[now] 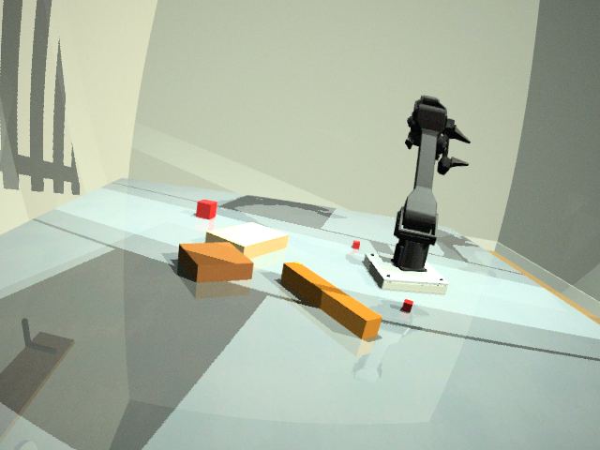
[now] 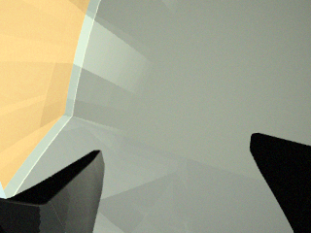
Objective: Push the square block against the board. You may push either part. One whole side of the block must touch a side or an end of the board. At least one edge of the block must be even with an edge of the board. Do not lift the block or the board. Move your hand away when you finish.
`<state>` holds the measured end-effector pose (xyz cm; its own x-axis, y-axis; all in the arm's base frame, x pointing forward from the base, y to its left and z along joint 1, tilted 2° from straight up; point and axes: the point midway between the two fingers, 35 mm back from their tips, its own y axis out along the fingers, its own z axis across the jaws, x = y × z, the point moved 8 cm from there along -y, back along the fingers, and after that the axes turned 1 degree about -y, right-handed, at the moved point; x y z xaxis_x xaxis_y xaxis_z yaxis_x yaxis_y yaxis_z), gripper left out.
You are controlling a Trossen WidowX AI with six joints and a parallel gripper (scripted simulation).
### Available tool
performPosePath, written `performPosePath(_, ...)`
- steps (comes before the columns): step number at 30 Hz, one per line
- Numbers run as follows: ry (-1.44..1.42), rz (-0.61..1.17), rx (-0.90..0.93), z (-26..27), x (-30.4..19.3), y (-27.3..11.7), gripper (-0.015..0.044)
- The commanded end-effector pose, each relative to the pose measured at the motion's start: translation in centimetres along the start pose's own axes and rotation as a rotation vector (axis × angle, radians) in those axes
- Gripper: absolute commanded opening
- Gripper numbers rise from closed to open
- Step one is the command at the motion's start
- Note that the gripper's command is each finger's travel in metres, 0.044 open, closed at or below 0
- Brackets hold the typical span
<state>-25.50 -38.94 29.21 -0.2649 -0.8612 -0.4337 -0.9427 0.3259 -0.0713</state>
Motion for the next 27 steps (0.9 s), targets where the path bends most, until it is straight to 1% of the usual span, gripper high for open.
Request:
performPosePath(1, 0.000, 0.000, 0.000, 0.0, 0.0, 0.0, 0.0374)
performPosePath(3, 0.000, -0.005, 0.000, 0.0, 0.0, -0.1, 0.0321)
performPosePath(6, 0.002, -0.073, 0.003, 0.3, 0.7, -1.0, 0.0243)
performPosePath(12, 0.054, -0.211, 0.001, 0.9, 1.4, -4.5, 0.0085)
performPosePath(15, 0.097, -0.298, 0.002, 1.3, 1.6, -7.2, 0.0006)
performPosePath(27, 0.262, -0.664, 0.083, 4.2, 0.7, -18.5, 0.0000)
